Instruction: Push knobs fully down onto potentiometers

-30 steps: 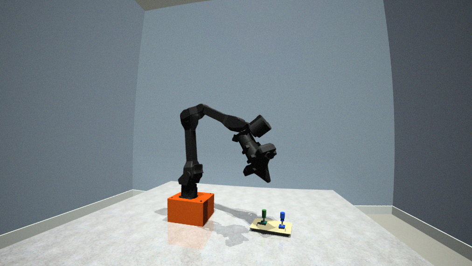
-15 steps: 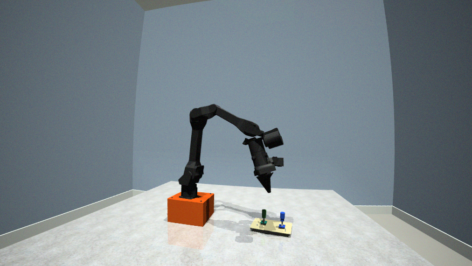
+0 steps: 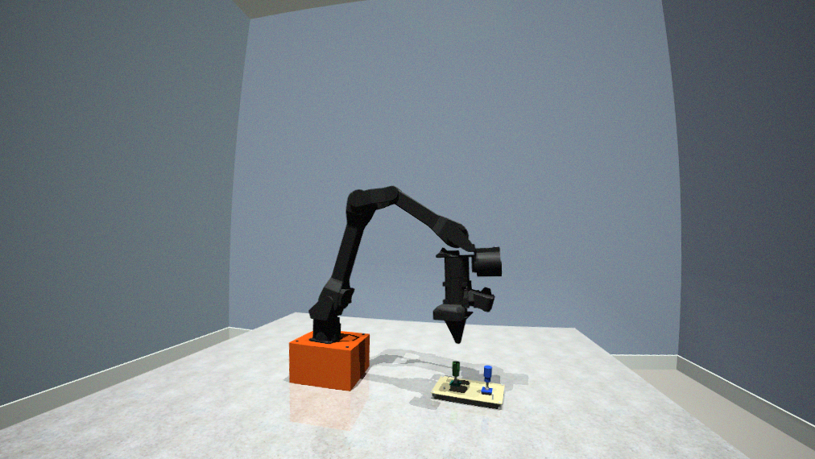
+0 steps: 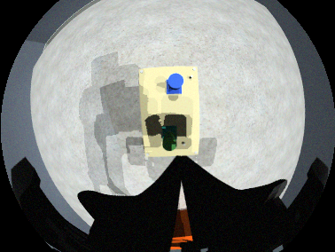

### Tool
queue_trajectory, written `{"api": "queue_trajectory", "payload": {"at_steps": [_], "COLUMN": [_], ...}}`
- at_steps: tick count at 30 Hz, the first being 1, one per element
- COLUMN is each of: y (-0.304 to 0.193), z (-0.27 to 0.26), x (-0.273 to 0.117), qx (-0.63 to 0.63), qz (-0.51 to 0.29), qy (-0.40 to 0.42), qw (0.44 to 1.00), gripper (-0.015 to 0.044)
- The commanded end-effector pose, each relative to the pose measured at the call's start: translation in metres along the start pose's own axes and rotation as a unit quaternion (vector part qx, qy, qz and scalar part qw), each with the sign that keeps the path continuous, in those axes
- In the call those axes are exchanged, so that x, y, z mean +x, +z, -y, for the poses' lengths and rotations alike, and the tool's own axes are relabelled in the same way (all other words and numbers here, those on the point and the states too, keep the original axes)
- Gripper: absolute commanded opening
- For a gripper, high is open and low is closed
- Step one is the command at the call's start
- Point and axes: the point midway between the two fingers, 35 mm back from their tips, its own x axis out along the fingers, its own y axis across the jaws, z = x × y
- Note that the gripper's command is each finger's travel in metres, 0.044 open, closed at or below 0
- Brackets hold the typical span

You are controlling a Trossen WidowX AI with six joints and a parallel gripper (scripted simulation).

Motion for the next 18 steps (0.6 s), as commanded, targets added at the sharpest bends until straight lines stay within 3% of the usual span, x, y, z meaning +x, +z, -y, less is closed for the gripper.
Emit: {"api": "queue_trajectory", "payload": {"at_steps": [1, 18], "y": [-0.004, -0.006], "z": [-0.009, -0.009], "x": [0.005, 0.029], "qx": [0.04, 0.04], "qz": [-0.026, -0.026], "qy": [0.005, 0.005], "qw": [0.999, 0.999], "gripper": [0.0, 0.0]}}
